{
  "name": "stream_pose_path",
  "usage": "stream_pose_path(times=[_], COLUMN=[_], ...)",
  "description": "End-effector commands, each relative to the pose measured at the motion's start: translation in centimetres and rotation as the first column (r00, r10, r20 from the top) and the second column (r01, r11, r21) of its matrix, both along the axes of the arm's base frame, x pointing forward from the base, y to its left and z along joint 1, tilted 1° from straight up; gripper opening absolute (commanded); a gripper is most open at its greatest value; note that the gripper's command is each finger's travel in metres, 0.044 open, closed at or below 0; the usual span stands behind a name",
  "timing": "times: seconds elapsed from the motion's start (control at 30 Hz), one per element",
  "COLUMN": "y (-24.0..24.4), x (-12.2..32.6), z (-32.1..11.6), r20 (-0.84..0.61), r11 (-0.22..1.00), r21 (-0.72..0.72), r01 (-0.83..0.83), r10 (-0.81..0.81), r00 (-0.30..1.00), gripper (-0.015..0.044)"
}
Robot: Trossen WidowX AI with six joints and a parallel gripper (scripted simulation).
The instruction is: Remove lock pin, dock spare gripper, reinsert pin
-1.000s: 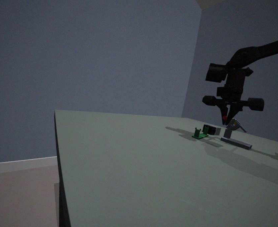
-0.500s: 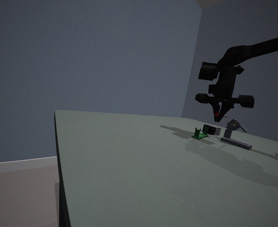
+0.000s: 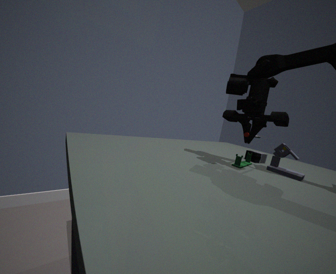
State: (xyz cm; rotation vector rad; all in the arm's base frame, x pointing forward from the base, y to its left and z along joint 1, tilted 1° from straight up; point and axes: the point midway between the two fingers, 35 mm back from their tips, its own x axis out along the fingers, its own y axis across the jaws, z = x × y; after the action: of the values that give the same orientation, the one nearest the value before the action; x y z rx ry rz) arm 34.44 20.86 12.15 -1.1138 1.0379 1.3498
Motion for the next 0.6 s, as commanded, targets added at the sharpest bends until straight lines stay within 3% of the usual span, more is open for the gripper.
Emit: stream_pose_path(times=[0.0, 0.57], y=[0.4, 1.1], x=[0.8, 2.2], z=[0.0, -1.2], r20=[0.002, 0.005], r11=[1.000, 0.999], r21=[0.000, 0.000], r01=[-0.016, -0.035], r10=[0.016, 0.035], r00=[1.000, 0.999], gripper=[0.0000, 0.0000])
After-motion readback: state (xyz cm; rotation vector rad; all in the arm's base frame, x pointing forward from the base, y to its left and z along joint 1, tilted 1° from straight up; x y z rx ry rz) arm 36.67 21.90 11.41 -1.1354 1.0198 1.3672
